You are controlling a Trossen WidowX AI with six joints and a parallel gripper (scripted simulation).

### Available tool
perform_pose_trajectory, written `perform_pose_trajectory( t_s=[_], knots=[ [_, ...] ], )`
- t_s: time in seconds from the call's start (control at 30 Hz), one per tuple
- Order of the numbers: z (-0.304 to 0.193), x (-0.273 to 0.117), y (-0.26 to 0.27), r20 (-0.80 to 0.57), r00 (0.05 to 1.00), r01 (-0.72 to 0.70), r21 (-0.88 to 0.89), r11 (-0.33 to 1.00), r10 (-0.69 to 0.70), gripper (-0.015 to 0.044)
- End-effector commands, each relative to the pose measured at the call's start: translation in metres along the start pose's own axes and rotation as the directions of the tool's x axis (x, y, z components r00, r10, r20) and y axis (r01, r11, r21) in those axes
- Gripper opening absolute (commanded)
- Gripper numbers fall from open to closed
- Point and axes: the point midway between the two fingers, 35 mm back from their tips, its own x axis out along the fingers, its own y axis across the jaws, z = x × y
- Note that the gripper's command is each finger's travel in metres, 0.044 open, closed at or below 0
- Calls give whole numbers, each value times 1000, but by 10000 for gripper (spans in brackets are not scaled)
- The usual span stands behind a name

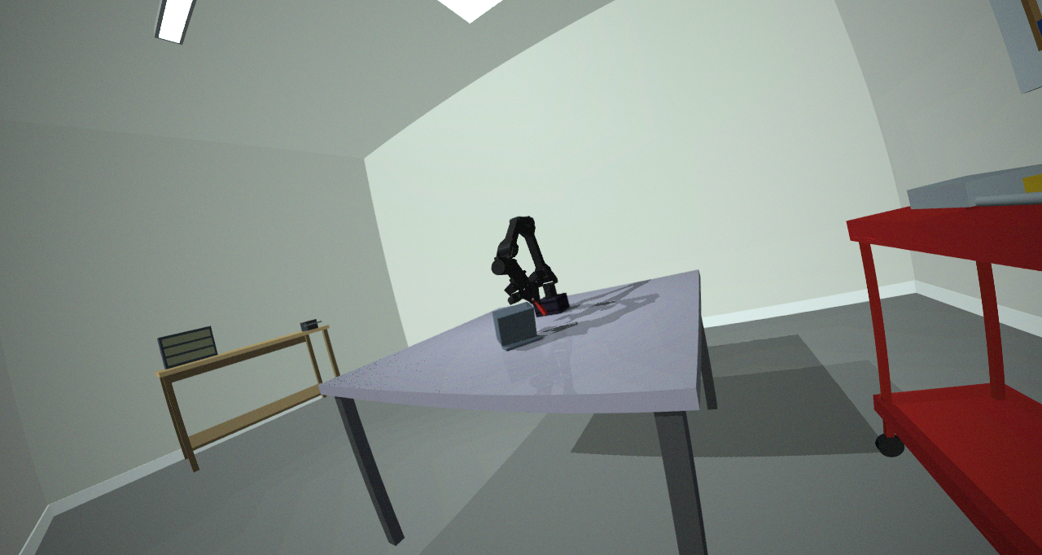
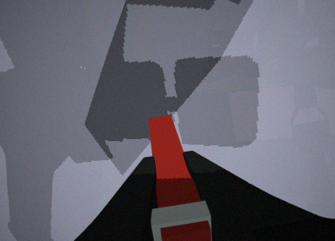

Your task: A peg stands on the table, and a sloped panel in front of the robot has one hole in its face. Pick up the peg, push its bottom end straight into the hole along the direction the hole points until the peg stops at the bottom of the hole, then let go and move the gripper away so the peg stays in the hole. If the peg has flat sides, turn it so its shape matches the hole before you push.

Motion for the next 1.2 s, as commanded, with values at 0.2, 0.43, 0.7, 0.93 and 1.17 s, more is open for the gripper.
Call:
perform_pose_trajectory(
  t_s=[0.2,0.43,0.7,0.93,1.17],
  knots=[
    [5,0,-9,16,998,-52,-72,996,53,0],
    [9,-2,-14,32,996,-81,-120,989,86,0],
    [13,-5,-20,52,991,-112,-177,978,123,0],
    [17,-7,-25,71,986,-134,-227,965,154,0],
    [20,-10,-30,92,979,-153,-277,949,184,0]
  ],
)
